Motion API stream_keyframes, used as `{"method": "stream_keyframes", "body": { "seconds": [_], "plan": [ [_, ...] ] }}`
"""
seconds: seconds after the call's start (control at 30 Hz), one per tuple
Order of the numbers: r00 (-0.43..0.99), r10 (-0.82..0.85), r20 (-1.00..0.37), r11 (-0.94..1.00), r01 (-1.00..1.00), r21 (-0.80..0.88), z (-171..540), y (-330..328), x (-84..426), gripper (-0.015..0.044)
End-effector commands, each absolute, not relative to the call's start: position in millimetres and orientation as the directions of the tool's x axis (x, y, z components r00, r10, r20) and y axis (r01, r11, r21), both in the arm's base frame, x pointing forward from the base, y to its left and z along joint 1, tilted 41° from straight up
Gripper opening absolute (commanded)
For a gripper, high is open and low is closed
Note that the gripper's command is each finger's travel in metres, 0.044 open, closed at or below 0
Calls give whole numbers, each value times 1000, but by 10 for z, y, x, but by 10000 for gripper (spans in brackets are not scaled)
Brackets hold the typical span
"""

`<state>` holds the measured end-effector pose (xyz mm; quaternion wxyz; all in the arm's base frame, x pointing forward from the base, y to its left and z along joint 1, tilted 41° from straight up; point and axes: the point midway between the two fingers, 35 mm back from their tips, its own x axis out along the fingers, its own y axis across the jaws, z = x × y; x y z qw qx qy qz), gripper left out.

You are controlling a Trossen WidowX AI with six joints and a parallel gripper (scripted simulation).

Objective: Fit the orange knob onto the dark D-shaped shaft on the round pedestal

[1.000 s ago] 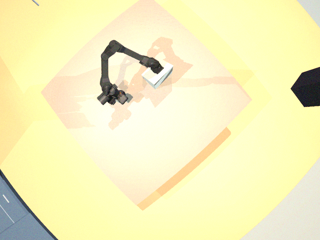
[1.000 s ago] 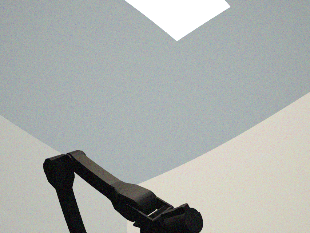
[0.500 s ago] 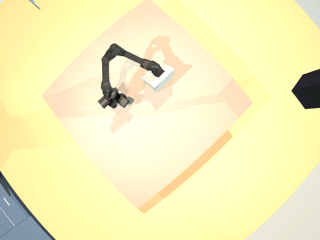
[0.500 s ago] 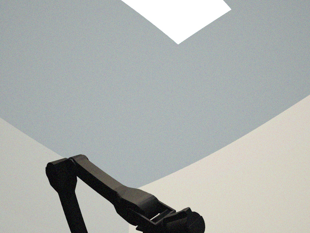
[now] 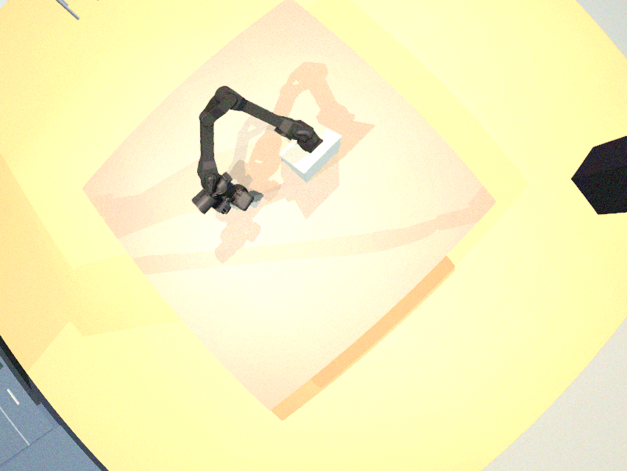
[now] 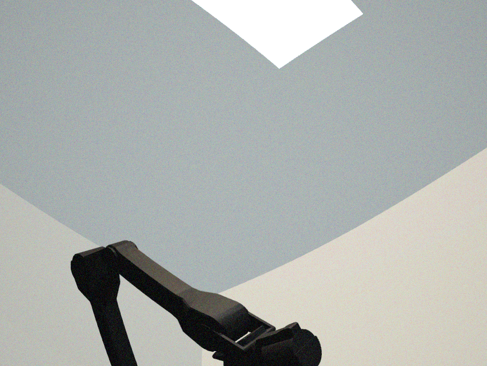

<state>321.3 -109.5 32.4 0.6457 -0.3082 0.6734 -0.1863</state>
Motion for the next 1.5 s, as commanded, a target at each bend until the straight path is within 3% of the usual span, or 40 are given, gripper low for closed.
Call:
{"method": "stream_keyframes", "body": {
  "seconds": [0.0, 0.93, 1.2, 1.47],
  "plan": [
    [23, -657, -754, 718, -288, -634, 326, -1101, 3212, 0],
    [23, -657, -754, 711, -314, -629, 332, -1092, 3207, 0],
    [23, -657, -754, 646, -498, -578, 320, -1106, 3205, 0],
    [23, -657, -754, 643, -505, -576, 301, -1115, 3212, 0]
  ]
}}
